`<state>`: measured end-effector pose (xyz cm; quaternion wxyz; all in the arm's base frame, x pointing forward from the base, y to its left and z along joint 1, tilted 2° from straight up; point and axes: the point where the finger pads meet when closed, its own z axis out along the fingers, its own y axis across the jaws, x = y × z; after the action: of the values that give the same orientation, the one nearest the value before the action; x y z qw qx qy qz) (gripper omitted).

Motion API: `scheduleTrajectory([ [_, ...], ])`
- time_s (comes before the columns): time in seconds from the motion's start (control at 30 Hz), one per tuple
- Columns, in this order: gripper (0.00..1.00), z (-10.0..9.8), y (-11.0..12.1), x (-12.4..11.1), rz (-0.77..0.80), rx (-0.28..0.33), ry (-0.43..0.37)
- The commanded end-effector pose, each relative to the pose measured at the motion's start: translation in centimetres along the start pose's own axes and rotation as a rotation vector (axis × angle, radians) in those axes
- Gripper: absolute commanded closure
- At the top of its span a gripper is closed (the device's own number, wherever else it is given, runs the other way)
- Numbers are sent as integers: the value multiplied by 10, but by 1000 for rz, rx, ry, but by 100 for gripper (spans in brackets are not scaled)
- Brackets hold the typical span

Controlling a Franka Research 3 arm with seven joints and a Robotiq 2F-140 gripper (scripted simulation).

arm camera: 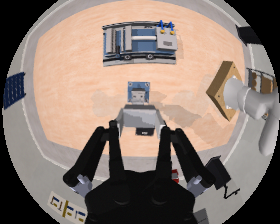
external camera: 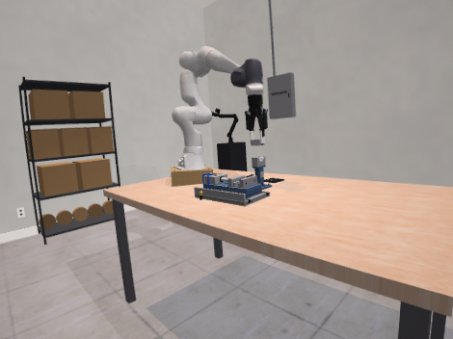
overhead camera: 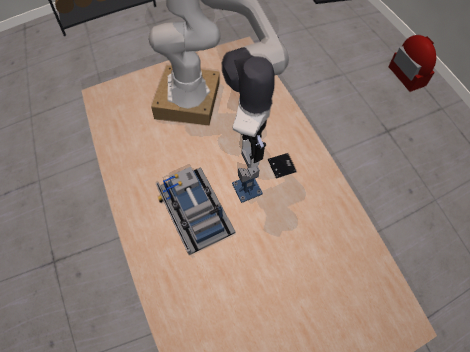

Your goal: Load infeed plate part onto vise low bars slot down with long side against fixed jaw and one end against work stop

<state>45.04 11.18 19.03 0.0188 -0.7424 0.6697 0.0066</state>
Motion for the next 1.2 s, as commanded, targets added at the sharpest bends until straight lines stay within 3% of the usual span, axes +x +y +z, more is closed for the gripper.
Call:
scheduleTrajectory([
  [0.0,100,-1,-2,3,26,0,0],
  [0.5,100,1,-14,27,210,-16,8],
  [1.17,100,4,-39,87,632,-32,22],
])
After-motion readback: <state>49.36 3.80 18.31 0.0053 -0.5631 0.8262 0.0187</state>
